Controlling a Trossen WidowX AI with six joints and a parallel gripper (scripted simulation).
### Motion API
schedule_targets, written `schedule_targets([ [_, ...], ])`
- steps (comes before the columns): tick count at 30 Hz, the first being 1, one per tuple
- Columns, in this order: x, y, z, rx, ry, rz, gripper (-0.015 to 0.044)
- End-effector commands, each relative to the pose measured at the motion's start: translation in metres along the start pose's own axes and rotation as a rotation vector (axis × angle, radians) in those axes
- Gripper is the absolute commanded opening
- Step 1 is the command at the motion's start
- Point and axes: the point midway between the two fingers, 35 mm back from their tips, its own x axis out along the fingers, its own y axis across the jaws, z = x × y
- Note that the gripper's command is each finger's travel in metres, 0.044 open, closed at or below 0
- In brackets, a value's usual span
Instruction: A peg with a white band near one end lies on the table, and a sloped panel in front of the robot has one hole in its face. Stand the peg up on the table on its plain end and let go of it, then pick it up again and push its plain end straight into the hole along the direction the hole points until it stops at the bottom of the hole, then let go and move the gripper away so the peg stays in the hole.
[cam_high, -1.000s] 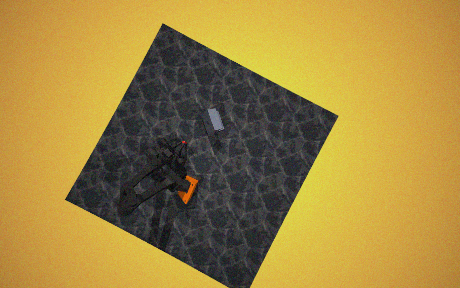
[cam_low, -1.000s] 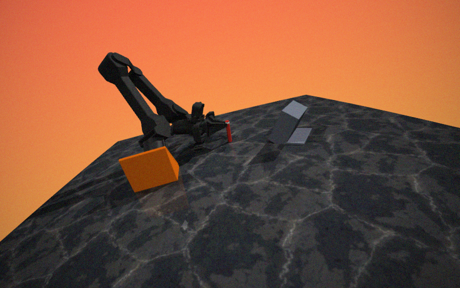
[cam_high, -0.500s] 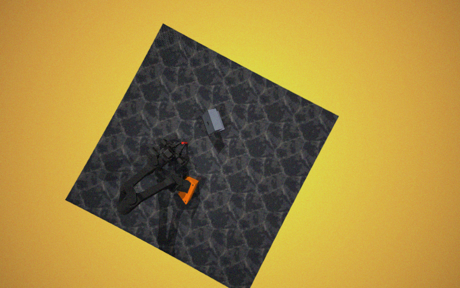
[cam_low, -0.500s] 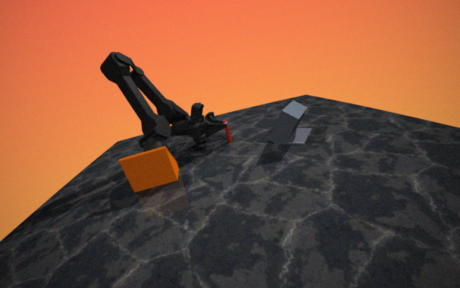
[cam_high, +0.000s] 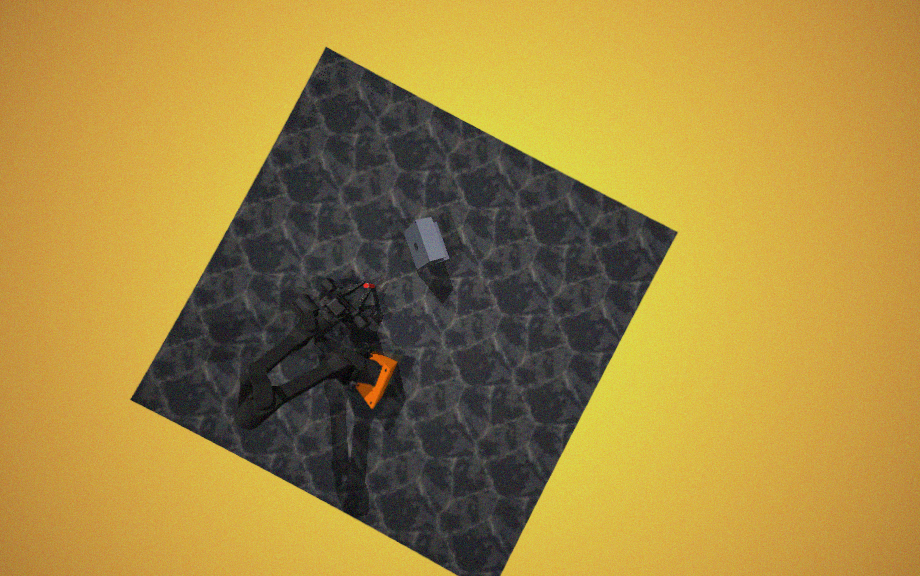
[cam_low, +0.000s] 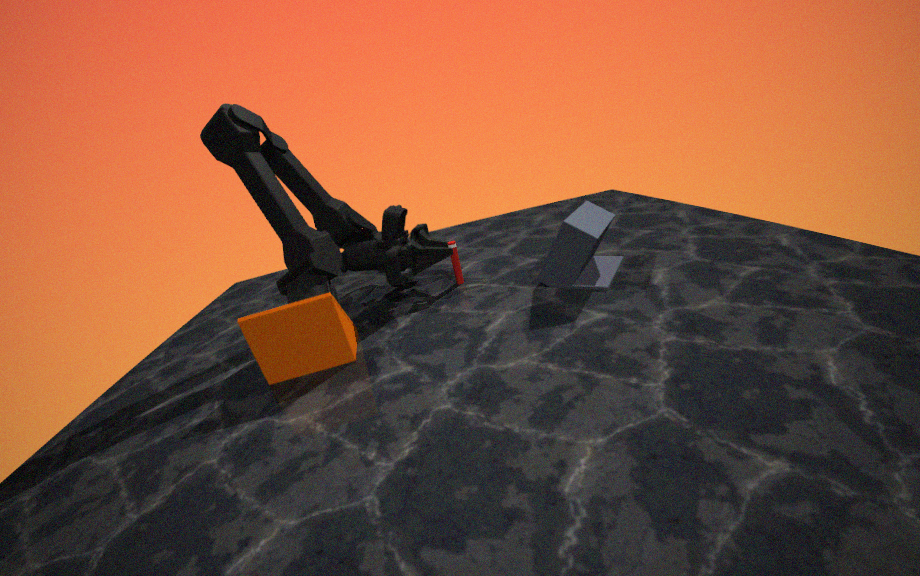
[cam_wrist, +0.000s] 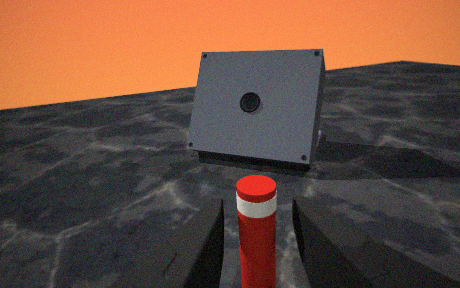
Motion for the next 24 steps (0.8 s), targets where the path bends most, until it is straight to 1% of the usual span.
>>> schedule_targets([
  [1,0.0,0.0001,0.0001,0.001,0.0,0.0,0.013],
  [9,0.0,0.0001,0.0001,0.001,0.0,0.0,0.013],
  [21,0.0,0.0001,0.0001,0.001,0.0,0.0,0.044],
  [24,0.0,0.0001,0.0001,0.001,0.0,0.0,0.044],
])
